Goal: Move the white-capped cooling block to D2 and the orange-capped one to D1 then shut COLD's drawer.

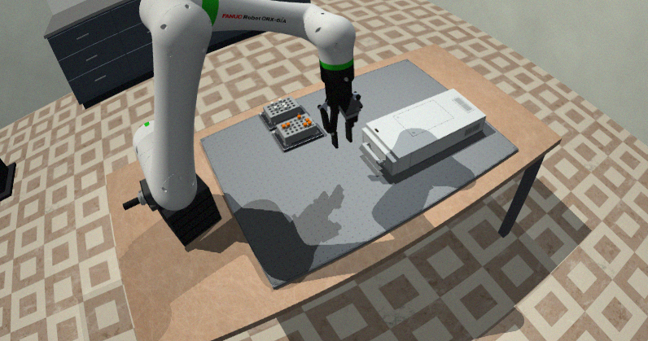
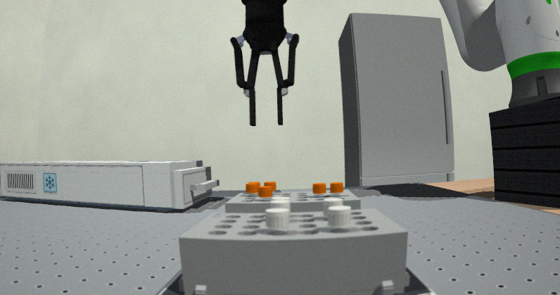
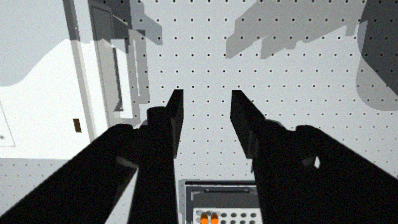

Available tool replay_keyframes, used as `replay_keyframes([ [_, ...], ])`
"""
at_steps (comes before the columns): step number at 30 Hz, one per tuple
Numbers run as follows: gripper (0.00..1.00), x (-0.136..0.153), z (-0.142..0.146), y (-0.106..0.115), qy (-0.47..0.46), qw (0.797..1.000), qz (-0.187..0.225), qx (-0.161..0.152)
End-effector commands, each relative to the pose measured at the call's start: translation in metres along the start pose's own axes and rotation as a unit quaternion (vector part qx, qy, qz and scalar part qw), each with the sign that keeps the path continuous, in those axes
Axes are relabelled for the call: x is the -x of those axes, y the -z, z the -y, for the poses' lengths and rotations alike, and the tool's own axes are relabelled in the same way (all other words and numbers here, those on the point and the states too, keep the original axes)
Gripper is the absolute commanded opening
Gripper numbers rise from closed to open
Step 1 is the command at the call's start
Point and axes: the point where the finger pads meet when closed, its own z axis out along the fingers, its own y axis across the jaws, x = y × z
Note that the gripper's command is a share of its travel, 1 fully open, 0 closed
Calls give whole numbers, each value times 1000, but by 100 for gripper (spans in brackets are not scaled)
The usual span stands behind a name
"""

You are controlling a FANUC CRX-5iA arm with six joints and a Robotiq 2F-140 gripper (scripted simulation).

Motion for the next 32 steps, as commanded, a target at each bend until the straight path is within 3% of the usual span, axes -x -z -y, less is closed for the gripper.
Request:
replay_keyframes([
  [1,35,0,-6,4,0,1000,0,-1],
  [12,35,0,-47,21,0,1000,0,-1],
  [32,35,0,-48,21,0,1000,0,-1],
])
